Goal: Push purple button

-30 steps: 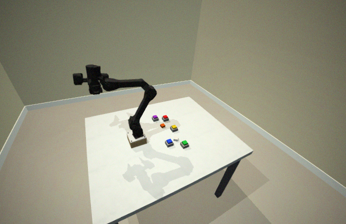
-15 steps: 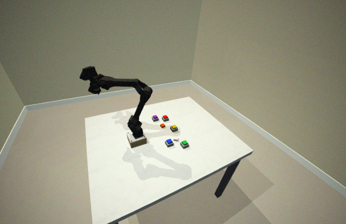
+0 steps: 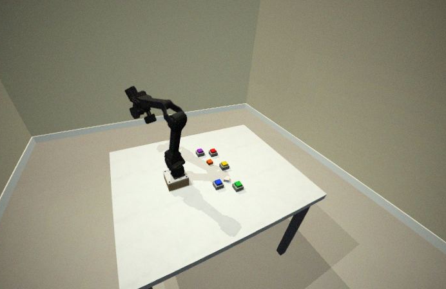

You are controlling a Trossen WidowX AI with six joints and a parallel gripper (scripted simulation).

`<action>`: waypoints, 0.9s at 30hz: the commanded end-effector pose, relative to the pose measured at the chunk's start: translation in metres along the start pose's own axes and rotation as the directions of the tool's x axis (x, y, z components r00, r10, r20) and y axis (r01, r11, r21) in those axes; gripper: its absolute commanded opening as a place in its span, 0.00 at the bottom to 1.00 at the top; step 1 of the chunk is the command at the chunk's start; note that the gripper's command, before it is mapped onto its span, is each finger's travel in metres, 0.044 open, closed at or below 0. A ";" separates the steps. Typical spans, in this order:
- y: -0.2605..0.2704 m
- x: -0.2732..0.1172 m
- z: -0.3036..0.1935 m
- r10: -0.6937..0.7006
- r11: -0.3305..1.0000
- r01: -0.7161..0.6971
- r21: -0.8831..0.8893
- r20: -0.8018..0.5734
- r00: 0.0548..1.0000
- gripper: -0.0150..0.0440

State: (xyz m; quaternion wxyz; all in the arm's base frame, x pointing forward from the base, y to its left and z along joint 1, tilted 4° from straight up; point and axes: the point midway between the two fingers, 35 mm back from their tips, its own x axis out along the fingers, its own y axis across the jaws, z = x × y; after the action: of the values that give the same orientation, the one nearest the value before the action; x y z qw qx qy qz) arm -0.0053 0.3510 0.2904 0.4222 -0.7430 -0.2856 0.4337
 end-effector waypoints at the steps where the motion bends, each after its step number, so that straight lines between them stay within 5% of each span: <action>1: 0.038 0.046 -0.045 0.210 0.912 -0.172 0.371 -0.063 0.976 0.93; 9: 0.101 0.078 -0.113 0.486 0.521 -0.200 0.830 -0.096 0.868 0.93; 16: 0.162 0.080 -0.170 0.694 0.004 0.050 0.999 -0.039 0.718 0.93; 21: 0.205 0.068 -0.204 0.797 -0.338 0.360 0.870 0.061 0.601 0.93; 27: 0.252 0.041 -0.237 0.842 -0.538 0.736 0.411 0.239 0.483 0.93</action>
State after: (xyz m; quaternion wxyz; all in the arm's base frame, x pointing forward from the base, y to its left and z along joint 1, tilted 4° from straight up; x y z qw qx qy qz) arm 0.2204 0.2247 0.1381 0.7656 -0.2222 0.5564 0.2343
